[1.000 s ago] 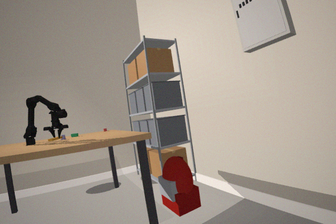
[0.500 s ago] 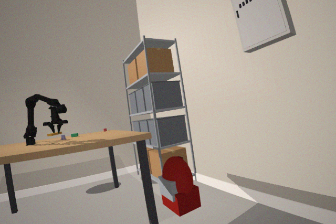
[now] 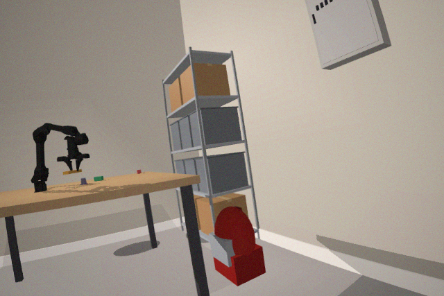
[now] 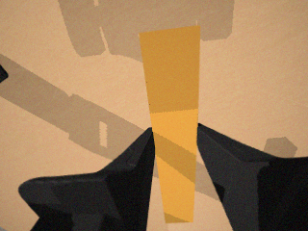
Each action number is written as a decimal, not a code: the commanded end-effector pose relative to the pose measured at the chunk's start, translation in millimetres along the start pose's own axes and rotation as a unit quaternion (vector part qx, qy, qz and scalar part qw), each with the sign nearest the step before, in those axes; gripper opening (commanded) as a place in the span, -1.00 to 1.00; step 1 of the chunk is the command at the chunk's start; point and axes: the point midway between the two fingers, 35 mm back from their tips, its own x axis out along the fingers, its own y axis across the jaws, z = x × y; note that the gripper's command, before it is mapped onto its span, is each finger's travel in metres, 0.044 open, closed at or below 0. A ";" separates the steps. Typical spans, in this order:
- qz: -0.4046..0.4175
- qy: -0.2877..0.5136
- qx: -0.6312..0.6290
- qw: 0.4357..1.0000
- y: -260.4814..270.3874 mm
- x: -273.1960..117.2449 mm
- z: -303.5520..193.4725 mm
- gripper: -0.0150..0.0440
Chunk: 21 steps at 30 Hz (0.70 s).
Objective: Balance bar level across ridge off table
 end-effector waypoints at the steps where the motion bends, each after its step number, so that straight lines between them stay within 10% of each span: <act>1: -0.002 -0.001 0.000 1.000 -4.3 -2.1 12.3 -0.49; 21: -0.003 -0.004 -0.001 1.000 -15.0 -3.3 88.9 -0.49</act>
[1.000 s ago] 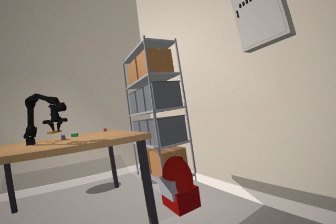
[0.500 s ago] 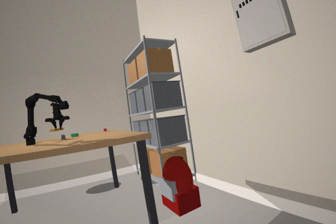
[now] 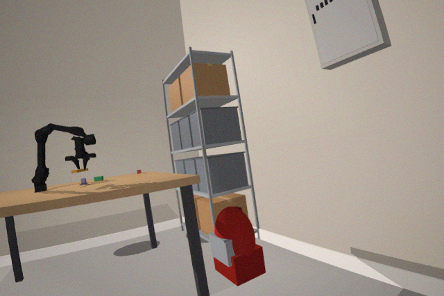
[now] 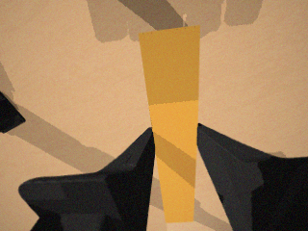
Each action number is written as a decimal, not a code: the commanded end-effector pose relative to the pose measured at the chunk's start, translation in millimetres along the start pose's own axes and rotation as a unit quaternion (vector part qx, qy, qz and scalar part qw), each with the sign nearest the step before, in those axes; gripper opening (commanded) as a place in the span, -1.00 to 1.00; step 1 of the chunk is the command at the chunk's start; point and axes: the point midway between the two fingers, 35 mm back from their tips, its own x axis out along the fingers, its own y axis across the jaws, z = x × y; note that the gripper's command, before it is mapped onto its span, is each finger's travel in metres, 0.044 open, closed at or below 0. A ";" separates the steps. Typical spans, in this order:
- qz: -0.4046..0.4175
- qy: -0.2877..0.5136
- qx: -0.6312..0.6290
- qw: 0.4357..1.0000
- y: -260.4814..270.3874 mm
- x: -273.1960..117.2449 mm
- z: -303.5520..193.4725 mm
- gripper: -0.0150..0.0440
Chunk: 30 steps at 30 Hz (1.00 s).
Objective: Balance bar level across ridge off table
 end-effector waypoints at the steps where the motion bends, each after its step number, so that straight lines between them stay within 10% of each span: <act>1: -0.001 -0.001 0.003 1.000 -0.6 -0.9 13.3 -0.49; 30: 0.000 -0.006 0.002 1.000 21.1 -2.9 124.4 -0.49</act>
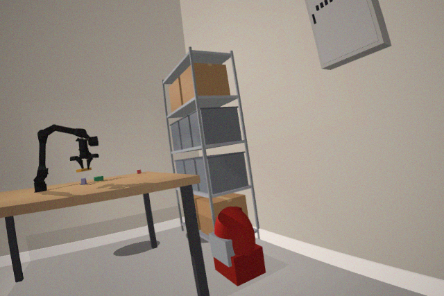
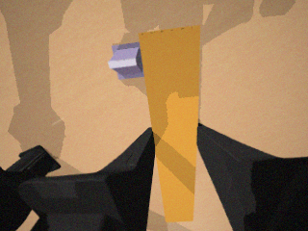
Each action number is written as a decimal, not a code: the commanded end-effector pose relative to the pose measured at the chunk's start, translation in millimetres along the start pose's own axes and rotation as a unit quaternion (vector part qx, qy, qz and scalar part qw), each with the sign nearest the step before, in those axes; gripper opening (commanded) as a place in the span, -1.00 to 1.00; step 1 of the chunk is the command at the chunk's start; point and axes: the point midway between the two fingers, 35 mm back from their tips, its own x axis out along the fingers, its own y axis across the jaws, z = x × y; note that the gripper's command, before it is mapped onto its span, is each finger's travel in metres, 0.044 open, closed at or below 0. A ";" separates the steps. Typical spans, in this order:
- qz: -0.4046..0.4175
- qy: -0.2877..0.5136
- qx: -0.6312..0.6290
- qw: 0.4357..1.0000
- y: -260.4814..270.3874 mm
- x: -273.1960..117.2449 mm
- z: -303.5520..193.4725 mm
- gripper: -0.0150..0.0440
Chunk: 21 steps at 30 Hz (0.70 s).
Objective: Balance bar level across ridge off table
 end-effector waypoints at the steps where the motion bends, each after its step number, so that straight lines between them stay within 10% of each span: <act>1: 0.000 -0.001 0.002 1.000 4.7 -0.9 12.7 -0.49; 21: 0.002 -0.004 0.002 1.000 44.3 -2.3 80.4 -0.49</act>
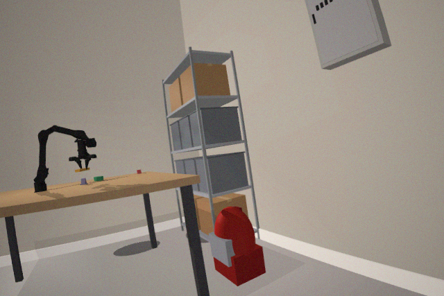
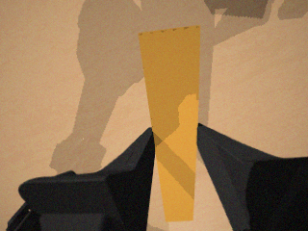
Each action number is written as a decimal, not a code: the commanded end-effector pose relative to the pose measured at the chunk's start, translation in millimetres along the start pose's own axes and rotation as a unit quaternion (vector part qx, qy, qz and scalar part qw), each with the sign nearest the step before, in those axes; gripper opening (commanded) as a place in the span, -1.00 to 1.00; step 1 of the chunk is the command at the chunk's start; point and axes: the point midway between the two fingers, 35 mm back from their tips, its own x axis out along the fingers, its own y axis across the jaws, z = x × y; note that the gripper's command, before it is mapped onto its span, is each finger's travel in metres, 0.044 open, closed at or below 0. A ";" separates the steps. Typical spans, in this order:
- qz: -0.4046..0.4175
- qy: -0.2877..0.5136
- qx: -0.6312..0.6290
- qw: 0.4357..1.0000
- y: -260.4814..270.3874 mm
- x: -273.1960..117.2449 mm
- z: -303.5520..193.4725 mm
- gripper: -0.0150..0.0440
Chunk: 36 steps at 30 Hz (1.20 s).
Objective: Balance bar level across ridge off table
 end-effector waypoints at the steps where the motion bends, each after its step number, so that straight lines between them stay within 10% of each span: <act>1: 0.000 -0.001 0.003 1.000 6.4 -0.9 8.9 -0.49; 36: 0.000 -0.001 0.003 1.000 6.7 42.6 9.3 -0.49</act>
